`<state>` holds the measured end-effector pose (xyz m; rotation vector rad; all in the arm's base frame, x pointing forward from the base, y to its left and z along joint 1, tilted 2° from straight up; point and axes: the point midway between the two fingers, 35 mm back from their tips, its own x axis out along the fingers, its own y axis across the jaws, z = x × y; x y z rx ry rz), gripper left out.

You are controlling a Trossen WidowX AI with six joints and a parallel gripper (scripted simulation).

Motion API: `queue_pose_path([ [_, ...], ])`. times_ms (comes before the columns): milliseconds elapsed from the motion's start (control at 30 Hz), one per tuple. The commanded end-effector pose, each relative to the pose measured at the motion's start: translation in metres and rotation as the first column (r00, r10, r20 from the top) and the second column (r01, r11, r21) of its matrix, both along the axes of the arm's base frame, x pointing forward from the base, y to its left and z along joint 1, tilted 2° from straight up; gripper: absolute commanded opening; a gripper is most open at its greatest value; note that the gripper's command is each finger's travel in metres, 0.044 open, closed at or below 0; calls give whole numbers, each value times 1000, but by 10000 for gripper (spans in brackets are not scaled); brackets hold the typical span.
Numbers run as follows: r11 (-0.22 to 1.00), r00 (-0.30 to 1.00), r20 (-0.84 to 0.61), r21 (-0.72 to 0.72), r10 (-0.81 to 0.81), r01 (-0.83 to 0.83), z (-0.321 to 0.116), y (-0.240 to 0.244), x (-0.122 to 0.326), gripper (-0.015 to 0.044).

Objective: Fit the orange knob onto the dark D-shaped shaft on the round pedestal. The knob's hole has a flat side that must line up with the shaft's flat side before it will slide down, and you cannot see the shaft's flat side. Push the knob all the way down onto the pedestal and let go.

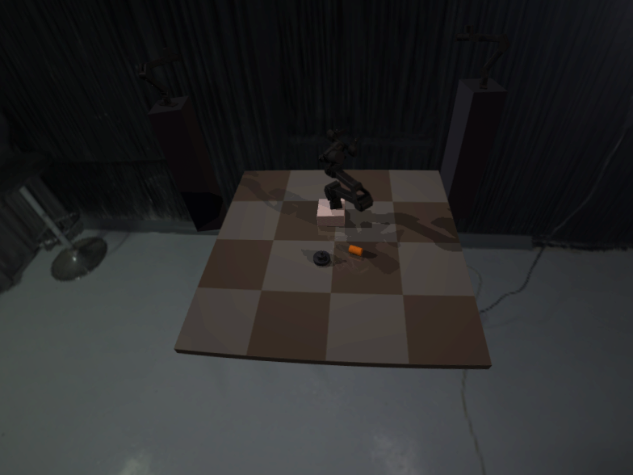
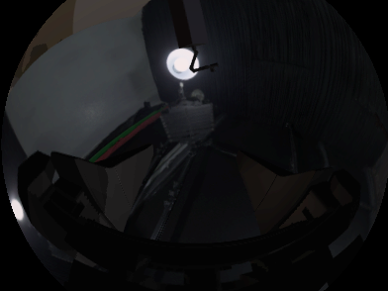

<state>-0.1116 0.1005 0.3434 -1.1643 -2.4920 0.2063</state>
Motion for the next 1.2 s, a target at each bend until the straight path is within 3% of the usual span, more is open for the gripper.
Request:
queue_pose_path([
  [0,1000,1000,5,7,9,-9,1,-2,-2,426],
  [133,969,976,103,134,193,-206,15,-43,-36,440],
  [267,854,892,226,271,391,-444,25,-107,-65,440],
  [433,612,729,370,396,576,-685,25,-194,-73,440],
  [600,311,539,516,465,666,-829,17,-276,-53,440],
  [867,-202,250,717,480,651,-854,-11,-379,25,440],
  [1167,-683,43,887,384,460,-622,-58,-434,154,440],
])
